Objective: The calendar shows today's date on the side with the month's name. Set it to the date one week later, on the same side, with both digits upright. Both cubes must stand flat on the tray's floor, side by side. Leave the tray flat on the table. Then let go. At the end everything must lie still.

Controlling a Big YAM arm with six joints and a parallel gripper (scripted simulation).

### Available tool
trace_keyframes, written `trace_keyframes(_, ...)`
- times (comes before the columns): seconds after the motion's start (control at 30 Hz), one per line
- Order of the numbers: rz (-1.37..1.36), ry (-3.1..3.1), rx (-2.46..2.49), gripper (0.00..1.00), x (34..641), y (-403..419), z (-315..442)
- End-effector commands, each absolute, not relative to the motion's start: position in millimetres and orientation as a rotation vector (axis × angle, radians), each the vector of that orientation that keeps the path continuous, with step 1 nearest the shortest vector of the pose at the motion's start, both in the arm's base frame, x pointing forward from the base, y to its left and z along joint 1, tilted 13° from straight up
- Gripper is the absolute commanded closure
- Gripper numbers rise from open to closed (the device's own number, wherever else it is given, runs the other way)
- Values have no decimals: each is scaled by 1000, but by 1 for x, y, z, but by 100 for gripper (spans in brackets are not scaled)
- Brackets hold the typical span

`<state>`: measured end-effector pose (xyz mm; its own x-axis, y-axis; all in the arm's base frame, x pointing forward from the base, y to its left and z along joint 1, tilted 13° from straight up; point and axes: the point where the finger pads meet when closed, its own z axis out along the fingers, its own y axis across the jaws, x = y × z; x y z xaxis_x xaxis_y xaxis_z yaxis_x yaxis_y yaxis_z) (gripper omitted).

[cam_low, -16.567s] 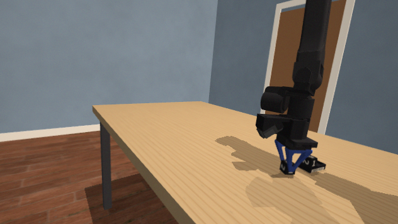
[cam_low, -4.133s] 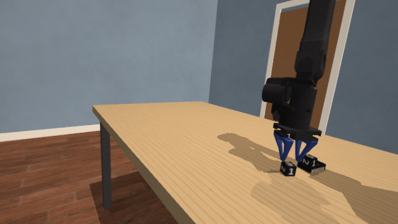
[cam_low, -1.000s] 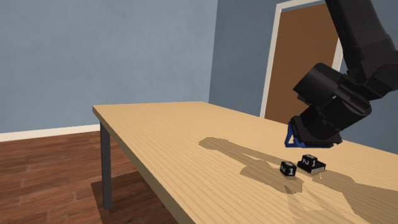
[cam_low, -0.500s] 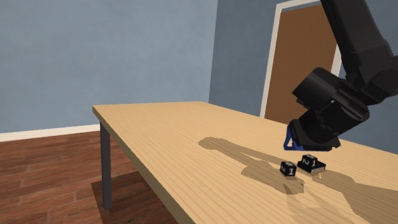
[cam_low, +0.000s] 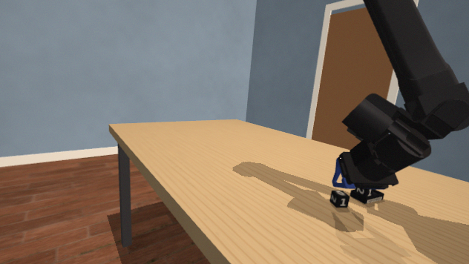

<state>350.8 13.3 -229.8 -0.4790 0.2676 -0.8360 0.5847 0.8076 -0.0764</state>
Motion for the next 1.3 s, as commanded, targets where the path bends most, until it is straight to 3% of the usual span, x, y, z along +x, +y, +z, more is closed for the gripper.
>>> trace_keyframes(0.0,-452,2084,626,54,351,9,-233)
trace_keyframes(1.27,-459,2091,622,54,351,2,-267)
